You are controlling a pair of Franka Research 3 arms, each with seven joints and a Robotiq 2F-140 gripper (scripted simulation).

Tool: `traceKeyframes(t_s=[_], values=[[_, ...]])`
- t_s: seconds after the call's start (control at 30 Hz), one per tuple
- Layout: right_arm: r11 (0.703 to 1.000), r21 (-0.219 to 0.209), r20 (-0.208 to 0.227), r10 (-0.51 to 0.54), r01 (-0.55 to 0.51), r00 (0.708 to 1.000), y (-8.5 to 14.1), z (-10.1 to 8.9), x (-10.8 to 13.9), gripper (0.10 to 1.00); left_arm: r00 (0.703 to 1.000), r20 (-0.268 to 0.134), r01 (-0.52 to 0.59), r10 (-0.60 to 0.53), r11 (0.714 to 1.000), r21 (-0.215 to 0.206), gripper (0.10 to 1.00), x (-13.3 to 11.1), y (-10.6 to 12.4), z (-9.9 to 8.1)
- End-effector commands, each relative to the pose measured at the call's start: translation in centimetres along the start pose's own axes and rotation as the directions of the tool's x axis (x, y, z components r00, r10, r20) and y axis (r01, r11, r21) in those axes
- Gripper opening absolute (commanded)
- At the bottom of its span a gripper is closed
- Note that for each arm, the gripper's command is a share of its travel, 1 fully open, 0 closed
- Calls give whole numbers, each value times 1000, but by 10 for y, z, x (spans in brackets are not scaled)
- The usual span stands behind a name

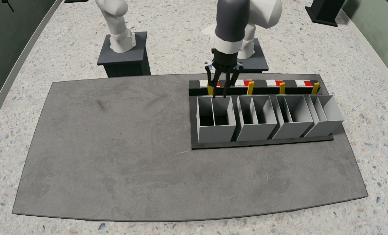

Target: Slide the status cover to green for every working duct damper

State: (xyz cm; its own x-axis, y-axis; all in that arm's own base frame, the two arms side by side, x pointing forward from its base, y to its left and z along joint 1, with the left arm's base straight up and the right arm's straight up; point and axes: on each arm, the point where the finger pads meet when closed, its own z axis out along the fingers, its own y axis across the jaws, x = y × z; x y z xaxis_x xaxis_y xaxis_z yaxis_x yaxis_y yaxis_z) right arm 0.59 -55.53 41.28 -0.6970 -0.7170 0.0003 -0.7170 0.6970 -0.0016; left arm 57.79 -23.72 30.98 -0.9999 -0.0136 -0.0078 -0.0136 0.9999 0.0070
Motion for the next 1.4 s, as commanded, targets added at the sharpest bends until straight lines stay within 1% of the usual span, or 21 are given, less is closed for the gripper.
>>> traceKeyframes(t_s=[0.0,0.1,0.17,0.27,0.37,1.03,1.37], values=[[1000,-2,0,4,-4,1000,1,0,0,1000,1000,7,6,-6,999,-43,303,25,-11,3],[1000,-2,0,4,-4,1000,1,0,0,1000,1000,3,8,-8,995,-102,303,60,-22,10],[1000,-2,0,4,-4,1000,1,0,0,1000,1000,3,8,-8,995,-102,303,60,-22,10],[1000,-2,0,4,-4,1000,1,0,0,1000,1000,-1,9,-9,988,-151,303,90,-31,17],[1000,-2,0,4,-4,1000,1,0,0,1000,1000,-2,10,-10,985,-175,303,104,-35,20],[1000,-2,0,4,-4,1000,1,0,0,1000,1000,-2,10,-10,984,-177,303,106,-35,20],[1000,-2,0,4,-4,1000,1,0,0,1000,1000,-8,10,-11,985,-175,303,106,-34,26]])
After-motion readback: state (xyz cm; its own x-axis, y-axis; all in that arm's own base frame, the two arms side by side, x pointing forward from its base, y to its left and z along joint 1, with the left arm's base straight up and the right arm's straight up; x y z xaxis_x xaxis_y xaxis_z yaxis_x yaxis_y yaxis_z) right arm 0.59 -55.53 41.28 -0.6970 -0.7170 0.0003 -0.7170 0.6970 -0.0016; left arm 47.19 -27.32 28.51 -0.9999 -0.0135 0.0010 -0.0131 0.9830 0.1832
